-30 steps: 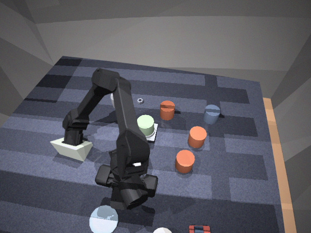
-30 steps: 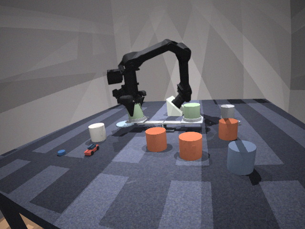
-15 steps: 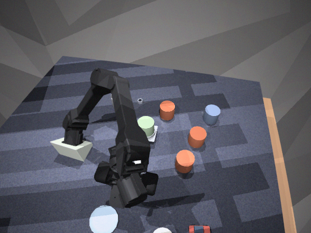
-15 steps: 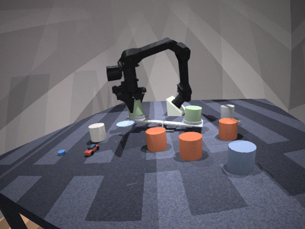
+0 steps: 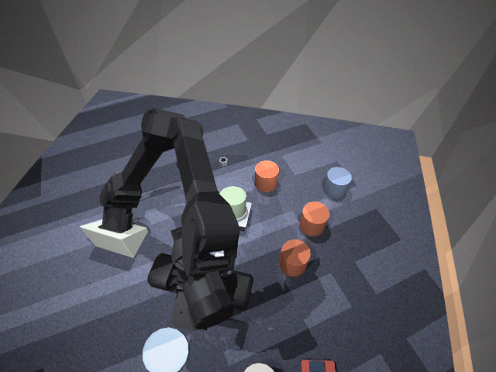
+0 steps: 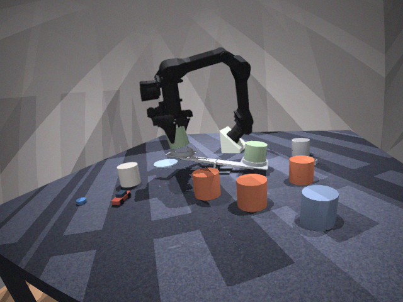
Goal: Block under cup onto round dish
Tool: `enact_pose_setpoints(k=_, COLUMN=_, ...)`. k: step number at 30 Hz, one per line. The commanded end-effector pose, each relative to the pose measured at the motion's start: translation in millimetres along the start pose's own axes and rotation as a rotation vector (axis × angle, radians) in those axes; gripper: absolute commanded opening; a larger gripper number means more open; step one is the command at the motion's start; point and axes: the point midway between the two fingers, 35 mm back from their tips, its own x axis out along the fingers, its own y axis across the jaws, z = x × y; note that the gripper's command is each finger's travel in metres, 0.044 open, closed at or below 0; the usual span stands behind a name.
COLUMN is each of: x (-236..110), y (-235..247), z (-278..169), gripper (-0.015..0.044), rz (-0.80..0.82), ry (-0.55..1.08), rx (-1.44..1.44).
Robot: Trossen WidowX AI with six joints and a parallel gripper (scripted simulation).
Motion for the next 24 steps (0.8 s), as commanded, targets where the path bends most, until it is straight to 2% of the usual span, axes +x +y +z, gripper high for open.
enact_pose_setpoints(k=1, x=-12, y=2, z=6, gripper=0.0, rz=0.019, ry=-0.024, rx=-0.008)
enact_pose_setpoints(k=24, x=-42, y=-1, z=4, gripper=0.0, rz=0.023, ry=-0.023, rx=0.009)
